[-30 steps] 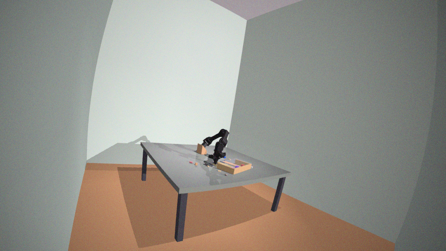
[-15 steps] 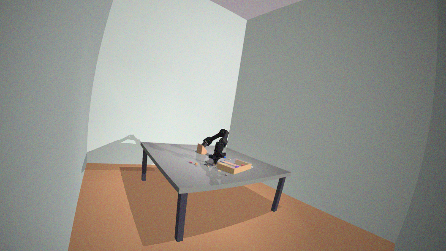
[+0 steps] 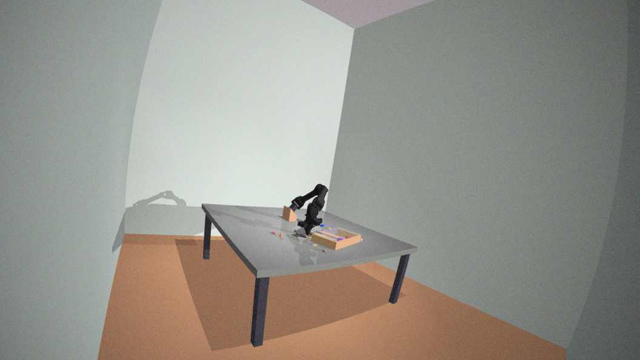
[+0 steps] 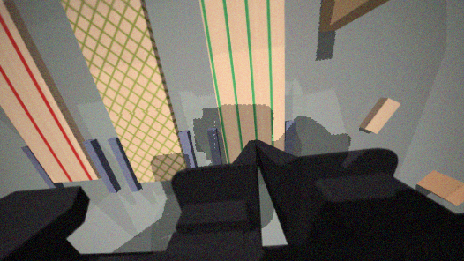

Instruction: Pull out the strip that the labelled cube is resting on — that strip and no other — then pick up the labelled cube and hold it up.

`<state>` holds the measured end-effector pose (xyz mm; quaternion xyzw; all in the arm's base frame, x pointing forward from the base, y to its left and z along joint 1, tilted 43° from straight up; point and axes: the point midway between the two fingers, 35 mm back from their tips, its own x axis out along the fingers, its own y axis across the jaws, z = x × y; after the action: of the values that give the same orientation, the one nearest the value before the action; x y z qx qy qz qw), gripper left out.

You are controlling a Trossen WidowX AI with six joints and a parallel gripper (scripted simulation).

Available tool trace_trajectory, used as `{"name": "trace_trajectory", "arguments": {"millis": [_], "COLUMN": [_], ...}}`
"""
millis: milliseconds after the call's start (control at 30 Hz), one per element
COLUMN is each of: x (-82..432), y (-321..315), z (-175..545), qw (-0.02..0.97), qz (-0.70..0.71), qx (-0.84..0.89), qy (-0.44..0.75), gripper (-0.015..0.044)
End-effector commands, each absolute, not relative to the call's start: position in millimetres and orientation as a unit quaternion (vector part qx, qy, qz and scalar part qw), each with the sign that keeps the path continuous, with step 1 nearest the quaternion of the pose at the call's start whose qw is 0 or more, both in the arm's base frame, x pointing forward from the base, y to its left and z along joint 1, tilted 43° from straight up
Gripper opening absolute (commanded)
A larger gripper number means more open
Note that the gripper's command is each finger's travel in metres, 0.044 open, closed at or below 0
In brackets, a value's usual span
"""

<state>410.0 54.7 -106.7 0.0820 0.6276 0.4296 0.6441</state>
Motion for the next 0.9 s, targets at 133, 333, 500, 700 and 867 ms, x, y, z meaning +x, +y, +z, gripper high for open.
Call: {"name": "trace_trajectory", "arguments": {"millis": [133, 333, 500, 700, 867], "x": [392.9, 384.9, 378.0, 369.4, 362.5], "y": [52.0, 48.3, 45.1, 41.2, 37.8], "z": [-112.6, -114.4, -116.0, -117.9, -119.3], "qw": [0.637, 0.637, 0.637, 0.637, 0.637], "qz": [0.432, 0.432, 0.432, 0.431, 0.431], "qx": [0.079, 0.079, 0.079, 0.079, 0.079], "qy": [0.633, 0.634, 0.634, 0.634, 0.634], "gripper": [0.0, 0.0, 0.0, 0.0, 0.0]}}
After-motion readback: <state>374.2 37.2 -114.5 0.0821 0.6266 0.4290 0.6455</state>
